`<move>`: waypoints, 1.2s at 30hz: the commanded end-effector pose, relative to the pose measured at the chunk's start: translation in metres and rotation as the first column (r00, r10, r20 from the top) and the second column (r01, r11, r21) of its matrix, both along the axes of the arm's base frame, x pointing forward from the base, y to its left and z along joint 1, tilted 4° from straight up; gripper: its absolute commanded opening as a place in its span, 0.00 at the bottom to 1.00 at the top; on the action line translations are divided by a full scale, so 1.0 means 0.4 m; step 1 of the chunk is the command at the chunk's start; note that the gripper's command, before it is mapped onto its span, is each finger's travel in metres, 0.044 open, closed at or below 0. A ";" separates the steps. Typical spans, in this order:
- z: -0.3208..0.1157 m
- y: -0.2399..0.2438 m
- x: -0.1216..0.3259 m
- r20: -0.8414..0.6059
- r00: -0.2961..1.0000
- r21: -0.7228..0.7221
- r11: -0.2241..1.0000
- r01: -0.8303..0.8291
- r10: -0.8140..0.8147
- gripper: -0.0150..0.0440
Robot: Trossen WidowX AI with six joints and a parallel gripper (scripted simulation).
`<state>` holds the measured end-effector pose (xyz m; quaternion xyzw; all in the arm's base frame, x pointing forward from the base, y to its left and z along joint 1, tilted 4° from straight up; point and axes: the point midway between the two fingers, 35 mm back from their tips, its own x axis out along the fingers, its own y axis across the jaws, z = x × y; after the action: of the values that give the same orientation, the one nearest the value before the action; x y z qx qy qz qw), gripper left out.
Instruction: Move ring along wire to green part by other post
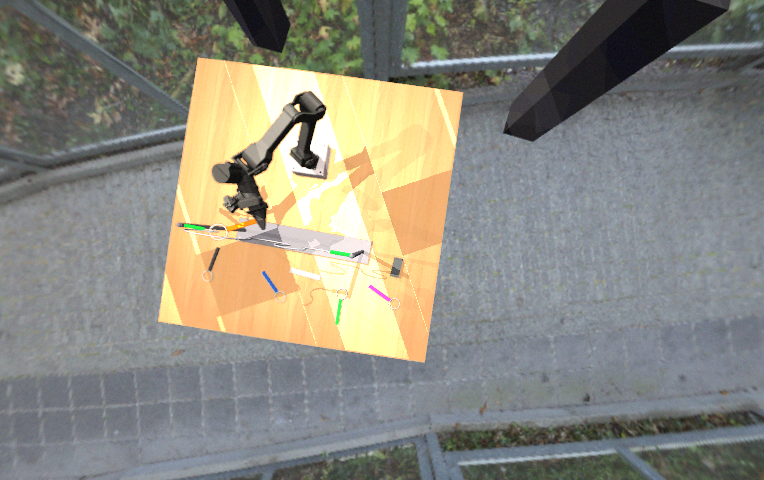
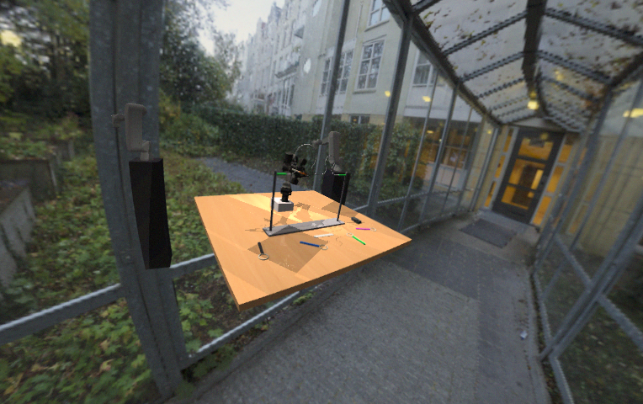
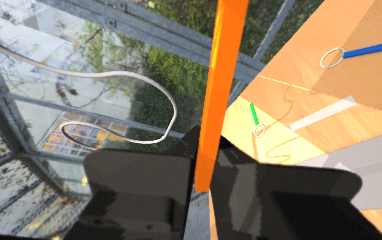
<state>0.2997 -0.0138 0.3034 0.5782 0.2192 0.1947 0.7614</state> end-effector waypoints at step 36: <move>0.185 -0.001 -0.010 -0.049 0.998 0.426 0.904 -0.023 0.048 0.00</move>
<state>0.2955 -0.0130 0.3669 0.7195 0.2088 0.2295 0.6213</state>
